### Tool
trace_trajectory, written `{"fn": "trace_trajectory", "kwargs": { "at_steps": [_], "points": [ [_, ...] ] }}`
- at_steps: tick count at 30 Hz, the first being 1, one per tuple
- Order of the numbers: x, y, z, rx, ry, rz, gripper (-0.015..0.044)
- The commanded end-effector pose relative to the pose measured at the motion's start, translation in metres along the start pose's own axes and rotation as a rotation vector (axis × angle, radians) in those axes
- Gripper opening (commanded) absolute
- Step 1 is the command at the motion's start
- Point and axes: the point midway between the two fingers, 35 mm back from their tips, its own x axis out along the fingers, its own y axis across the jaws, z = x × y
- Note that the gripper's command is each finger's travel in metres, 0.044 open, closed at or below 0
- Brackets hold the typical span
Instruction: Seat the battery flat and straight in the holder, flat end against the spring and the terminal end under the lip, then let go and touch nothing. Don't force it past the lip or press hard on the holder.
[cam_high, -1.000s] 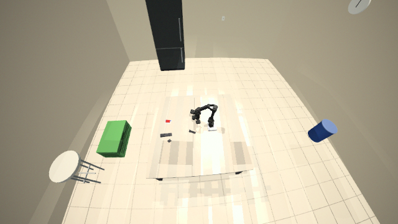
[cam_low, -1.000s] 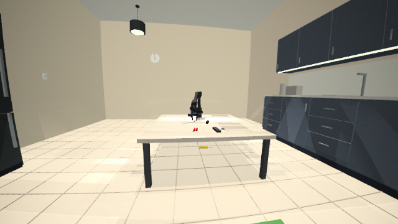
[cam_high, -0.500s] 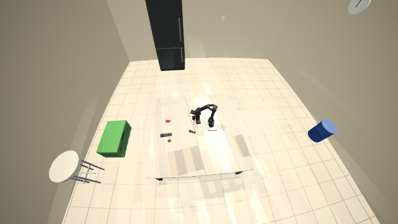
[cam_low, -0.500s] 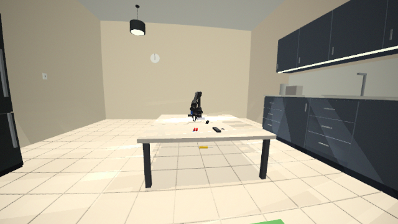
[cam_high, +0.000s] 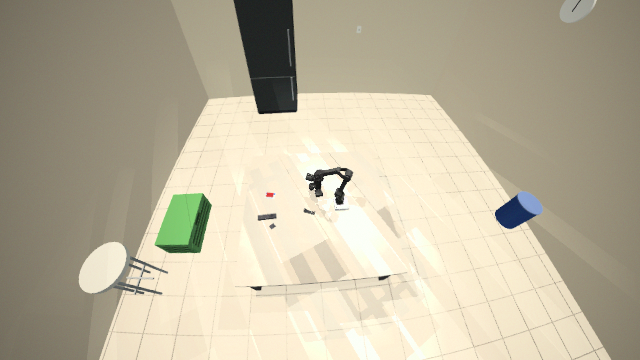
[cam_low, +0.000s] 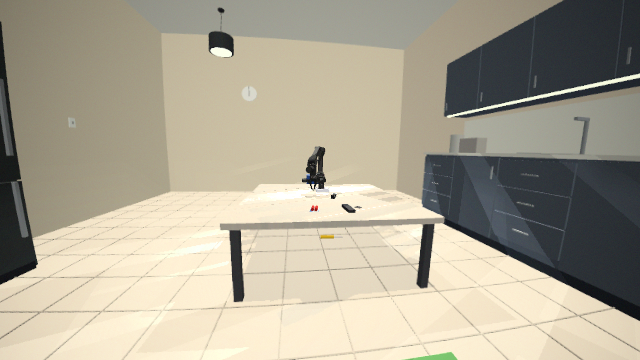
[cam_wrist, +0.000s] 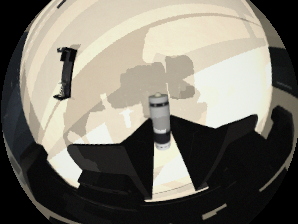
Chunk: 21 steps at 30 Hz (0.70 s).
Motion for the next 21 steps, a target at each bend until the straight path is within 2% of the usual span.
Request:
{"fn": "trace_trajectory", "kwargs": {
  "at_steps": [1,21],
  "points": [
    [-0.006,0.007,0.011,0.026,-0.003,-0.004,0.0059],
    [-0.027,0.112,0.089,0.336,-0.016,0.007,0.0059]
  ]
}}
